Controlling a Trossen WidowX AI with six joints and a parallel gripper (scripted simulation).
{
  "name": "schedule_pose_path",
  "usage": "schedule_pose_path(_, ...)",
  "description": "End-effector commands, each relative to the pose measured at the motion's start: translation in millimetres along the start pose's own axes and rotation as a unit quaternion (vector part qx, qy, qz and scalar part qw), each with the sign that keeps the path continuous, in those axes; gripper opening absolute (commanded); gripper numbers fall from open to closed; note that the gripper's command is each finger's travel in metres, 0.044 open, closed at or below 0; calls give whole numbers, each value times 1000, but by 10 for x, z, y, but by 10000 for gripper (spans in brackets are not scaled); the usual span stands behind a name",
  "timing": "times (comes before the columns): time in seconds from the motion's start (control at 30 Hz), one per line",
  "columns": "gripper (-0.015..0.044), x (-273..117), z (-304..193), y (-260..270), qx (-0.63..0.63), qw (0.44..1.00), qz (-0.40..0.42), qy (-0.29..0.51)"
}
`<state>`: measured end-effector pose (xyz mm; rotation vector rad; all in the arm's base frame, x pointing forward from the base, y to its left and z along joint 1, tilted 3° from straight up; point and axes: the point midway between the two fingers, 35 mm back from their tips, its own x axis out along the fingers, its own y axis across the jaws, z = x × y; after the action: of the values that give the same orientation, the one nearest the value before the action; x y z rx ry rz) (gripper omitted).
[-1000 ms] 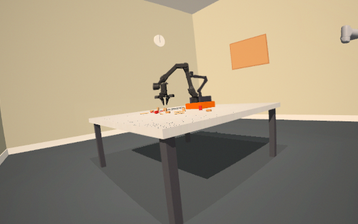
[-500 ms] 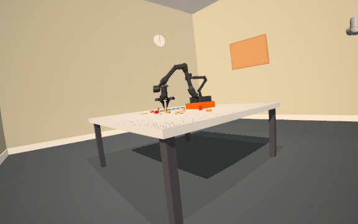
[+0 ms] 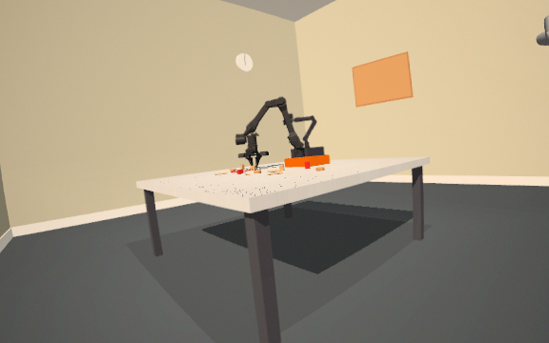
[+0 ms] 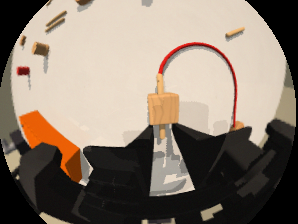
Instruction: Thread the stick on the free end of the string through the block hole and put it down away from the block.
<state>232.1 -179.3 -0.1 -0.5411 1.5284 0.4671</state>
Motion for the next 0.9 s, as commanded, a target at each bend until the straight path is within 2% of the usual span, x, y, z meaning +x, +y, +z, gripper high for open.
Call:
schedule_pose_path(0.0, 96, 0, 0, 0, 0, 1000, 0, 0)
schedule_pose_path(0.13, 0, 0, 0, 0, 0, 1000, 0, 0)
schedule_pose_path(0.43, 0, 2, -1, 0, 0, 1000, 0, -2)
schedule_pose_path(0.67, 0, 35, -24, -2, 1, 999, 0, -53)
schedule_pose_path(0.87, 0, 35, -35, -3, 1, 999, -1, -55)
